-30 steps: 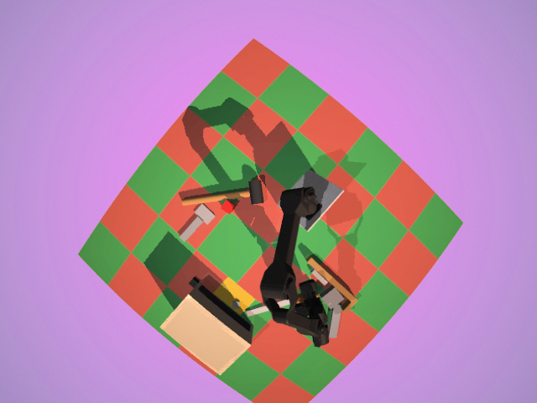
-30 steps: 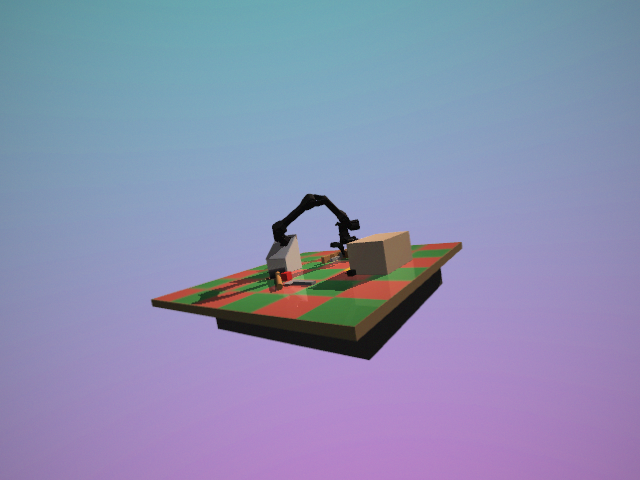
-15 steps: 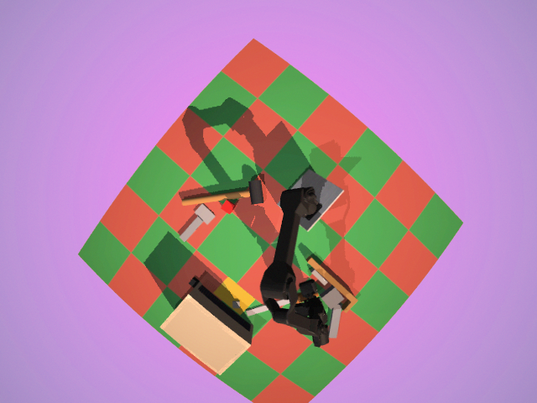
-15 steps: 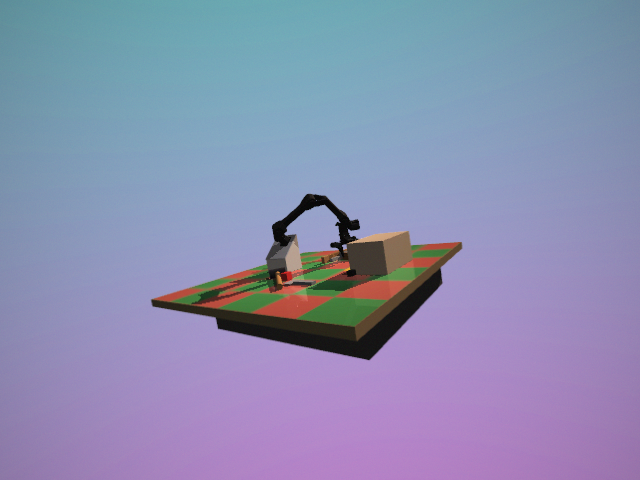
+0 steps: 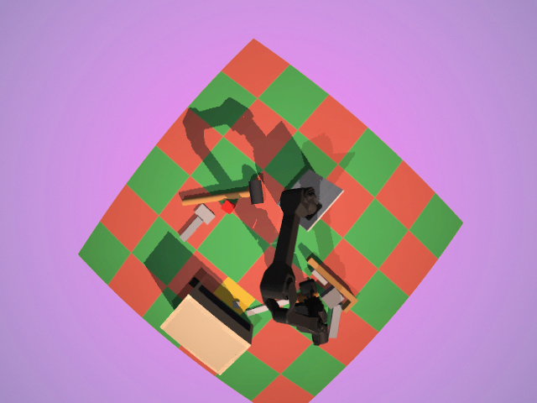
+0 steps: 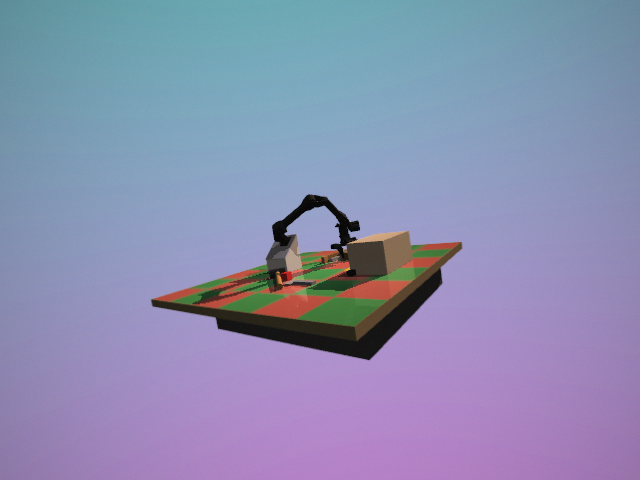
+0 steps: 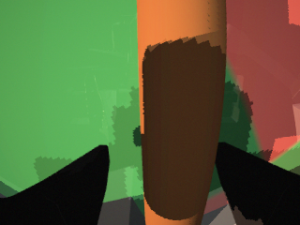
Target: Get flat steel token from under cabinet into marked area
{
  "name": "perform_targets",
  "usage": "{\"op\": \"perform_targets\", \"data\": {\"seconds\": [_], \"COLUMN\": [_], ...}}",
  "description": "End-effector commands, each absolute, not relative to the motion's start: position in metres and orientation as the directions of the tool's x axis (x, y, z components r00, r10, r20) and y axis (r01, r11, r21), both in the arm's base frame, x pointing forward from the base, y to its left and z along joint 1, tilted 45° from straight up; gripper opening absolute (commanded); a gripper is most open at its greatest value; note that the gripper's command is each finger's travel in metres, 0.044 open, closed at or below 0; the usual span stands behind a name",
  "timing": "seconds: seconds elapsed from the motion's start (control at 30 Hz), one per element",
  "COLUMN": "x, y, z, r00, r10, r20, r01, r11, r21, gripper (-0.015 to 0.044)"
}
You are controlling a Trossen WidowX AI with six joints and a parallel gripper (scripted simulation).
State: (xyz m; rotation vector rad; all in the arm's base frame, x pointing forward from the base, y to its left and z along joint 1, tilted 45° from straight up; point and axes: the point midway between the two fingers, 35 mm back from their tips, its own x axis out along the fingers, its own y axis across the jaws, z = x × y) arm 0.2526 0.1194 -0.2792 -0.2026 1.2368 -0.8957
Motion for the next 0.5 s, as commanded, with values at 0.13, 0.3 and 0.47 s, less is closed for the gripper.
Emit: {"op": "perform_targets", "data": {"seconds": [0.13, 0.3, 0.47], "x": [0.2525, 0.2525, 0.2525], "y": [0.119, 0.119, 0.119], "z": [-0.2794, -0.2794, -0.2794], "r00": [0.048, 0.048, 0.048], "r10": [-0.683, -0.683, -0.683], "r20": [-0.729, -0.729, -0.729], "r01": [0.478, 0.478, 0.478], "r11": [0.656, 0.656, 0.656], "r21": [-0.584, -0.584, -0.584], "gripper": [0.0184, 0.0151, 0.0117]}}
